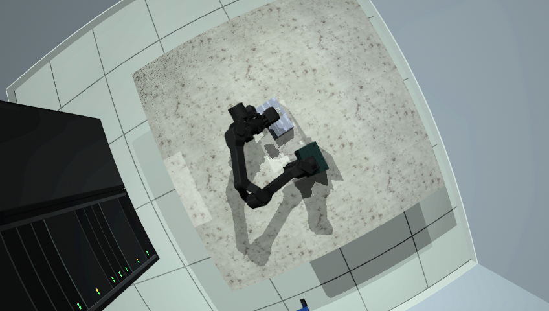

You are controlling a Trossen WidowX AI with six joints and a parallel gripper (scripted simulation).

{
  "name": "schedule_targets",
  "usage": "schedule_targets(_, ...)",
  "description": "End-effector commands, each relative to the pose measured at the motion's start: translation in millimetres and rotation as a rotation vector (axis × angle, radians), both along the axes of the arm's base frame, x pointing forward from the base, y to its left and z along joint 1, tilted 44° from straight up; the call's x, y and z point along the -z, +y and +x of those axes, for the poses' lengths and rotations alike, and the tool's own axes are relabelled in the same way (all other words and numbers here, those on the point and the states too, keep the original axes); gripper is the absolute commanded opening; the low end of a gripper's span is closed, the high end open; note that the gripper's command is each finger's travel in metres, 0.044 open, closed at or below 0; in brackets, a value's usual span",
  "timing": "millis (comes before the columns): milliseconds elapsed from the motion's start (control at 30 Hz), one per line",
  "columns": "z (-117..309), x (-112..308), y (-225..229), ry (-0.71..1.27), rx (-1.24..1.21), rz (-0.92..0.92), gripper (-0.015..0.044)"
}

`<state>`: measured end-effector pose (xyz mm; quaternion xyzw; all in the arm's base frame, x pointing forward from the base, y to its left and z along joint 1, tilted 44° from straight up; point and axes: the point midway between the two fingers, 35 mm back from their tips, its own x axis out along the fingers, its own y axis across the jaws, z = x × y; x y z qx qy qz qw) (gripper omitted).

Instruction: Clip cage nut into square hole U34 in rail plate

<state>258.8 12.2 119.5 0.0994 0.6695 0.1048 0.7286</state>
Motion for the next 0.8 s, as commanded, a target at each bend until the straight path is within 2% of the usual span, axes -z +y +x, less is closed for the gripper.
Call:
schedule_targets(0, 0.8, -0.6, -0.1, -0.003, 0.004, -0.012, 0.0027)
schedule_targets(767, 0.9, -0.1, 0.0, -0.003, 0.002, 0.015, 0.0027)
